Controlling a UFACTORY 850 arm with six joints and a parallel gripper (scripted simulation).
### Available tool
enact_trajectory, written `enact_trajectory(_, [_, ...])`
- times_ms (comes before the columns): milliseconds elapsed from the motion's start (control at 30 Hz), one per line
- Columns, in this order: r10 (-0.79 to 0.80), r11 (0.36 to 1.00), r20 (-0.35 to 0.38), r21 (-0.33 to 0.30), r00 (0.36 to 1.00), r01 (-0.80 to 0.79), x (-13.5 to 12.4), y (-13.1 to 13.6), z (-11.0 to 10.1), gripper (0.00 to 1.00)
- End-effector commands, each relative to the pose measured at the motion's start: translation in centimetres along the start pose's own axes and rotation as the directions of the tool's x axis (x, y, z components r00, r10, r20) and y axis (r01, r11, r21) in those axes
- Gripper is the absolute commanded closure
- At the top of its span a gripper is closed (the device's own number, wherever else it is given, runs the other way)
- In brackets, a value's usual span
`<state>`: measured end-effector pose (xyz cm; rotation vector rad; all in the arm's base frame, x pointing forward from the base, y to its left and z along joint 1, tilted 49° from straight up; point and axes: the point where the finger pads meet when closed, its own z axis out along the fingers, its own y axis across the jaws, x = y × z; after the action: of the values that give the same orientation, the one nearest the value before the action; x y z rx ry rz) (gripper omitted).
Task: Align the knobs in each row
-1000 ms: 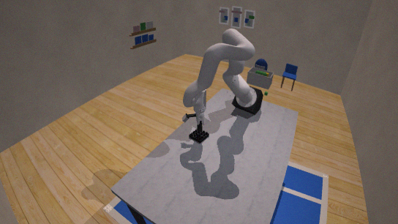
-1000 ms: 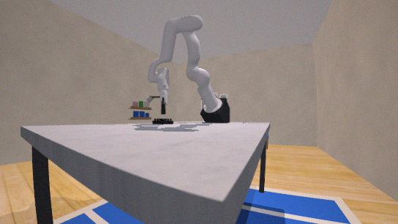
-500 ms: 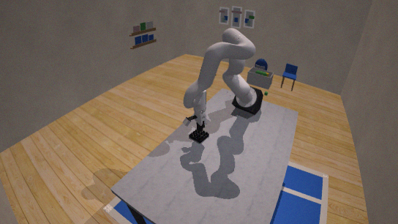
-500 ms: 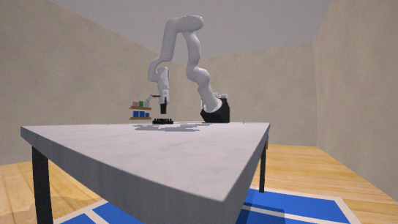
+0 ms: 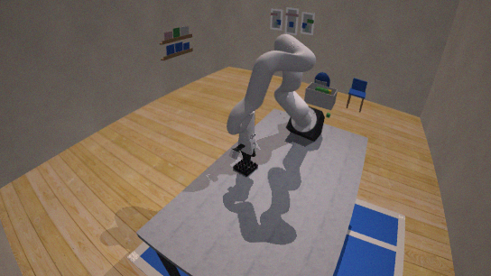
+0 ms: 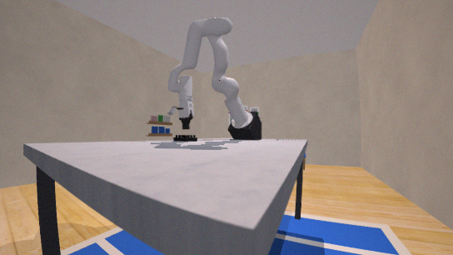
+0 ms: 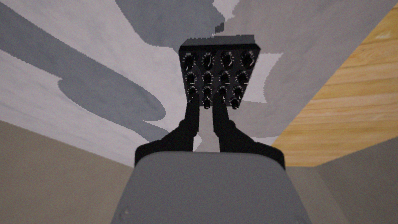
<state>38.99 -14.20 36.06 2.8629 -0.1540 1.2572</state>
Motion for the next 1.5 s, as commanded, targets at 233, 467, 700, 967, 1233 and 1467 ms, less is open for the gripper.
enact_trajectory(233, [-0.323,0.946,-0.019,-0.008,0.946,0.323,0.6,-0.5,-0.3,0.81])
enact_trajectory(467, [-0.481,0.877,-0.018,-0.012,0.877,0.481,0.9,-0.8,-0.4,0.81])
enact_trajectory(700, [-0.610,0.793,-0.017,-0.016,0.792,0.610,1.2,-1.1,-0.6,0.81])
enact_trajectory(967, [-0.766,0.642,-0.013,-0.022,0.642,0.766,1.6,-1.5,-0.8,0.81])
enact_trajectory(1233, [-0.881,0.473,-0.008,-0.028,0.473,0.881,2.0,-1.8,-0.9,0.81])
enact_trajectory(1467, [-0.946,0.323,-0.003,-0.032,0.323,0.946,2.3,-2.1,-1.1,0.81])
